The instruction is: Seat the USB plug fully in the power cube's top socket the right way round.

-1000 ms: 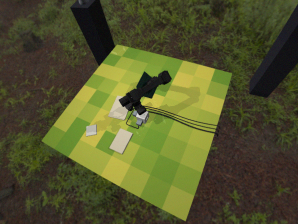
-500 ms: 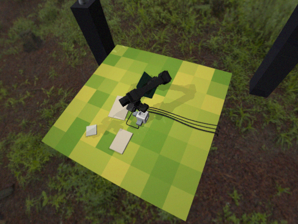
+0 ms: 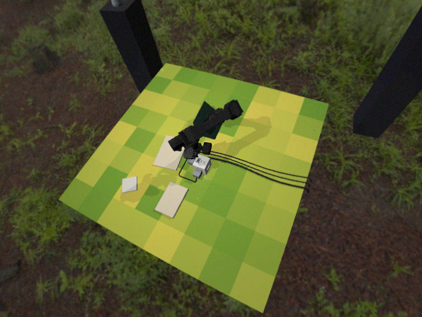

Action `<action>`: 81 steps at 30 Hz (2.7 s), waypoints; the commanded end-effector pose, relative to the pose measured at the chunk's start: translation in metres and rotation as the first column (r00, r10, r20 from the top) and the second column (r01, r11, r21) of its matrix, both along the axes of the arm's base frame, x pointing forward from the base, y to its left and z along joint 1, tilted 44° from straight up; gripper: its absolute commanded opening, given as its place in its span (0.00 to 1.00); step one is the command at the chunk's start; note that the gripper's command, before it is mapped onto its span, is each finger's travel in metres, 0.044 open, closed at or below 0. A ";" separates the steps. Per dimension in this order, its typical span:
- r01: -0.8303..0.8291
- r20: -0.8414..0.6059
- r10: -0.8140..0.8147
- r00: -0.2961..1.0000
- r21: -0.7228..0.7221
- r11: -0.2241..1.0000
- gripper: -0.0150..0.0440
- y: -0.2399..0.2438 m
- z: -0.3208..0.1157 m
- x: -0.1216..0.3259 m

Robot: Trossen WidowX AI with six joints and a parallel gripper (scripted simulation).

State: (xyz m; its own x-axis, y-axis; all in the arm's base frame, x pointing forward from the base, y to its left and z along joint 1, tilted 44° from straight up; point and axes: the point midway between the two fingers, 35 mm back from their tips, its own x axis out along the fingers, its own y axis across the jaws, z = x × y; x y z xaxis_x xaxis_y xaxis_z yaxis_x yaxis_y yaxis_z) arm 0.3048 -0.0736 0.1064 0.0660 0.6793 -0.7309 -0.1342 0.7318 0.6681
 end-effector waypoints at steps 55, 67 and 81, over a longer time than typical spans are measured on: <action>-0.678 0.625 0.748 0.225 -0.451 0.580 0.25 0.000 0.000 0.000; -0.677 0.628 0.743 0.230 -0.445 0.586 0.25 0.001 0.000 0.000; -0.677 0.637 0.736 0.229 -0.440 0.591 0.25 0.003 -0.001 0.000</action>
